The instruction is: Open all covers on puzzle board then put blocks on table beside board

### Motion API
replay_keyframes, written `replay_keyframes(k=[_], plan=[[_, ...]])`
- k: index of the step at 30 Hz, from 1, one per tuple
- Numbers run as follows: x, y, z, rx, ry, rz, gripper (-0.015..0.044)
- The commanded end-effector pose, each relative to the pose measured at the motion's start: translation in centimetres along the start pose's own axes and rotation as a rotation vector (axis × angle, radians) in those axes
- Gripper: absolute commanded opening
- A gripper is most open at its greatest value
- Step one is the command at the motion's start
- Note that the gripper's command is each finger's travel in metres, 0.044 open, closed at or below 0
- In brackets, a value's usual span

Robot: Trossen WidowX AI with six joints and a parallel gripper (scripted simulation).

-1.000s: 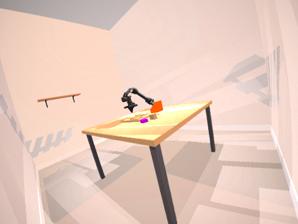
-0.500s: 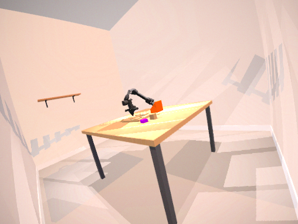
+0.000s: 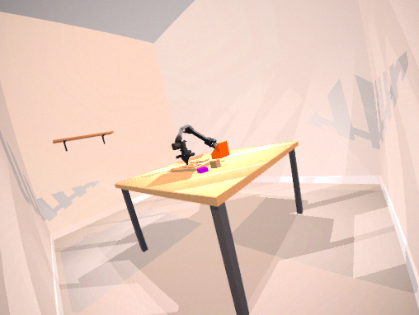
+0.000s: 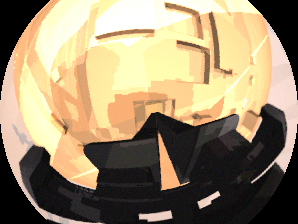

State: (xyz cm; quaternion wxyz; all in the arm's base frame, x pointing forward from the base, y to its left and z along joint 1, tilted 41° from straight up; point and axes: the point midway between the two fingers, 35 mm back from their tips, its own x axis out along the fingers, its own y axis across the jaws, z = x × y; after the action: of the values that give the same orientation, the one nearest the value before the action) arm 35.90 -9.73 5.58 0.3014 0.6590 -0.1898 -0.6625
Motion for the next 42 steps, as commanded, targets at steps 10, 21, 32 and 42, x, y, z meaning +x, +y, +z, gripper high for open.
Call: replay_keyframes(k=[10,21,32,42], plan=[[0.7,-0.1,0.0,-0.008,-0.007,0.004,0.0],[0.9,0.0,-0.9,-0.006,-0.006,0.004,0.0],[0.3,0.0,-0.8,-0.003,-0.006,0.004,0.0],[-1.4,-0.3,-0.8,-0.009,-0.009,-0.003,0.0105]])
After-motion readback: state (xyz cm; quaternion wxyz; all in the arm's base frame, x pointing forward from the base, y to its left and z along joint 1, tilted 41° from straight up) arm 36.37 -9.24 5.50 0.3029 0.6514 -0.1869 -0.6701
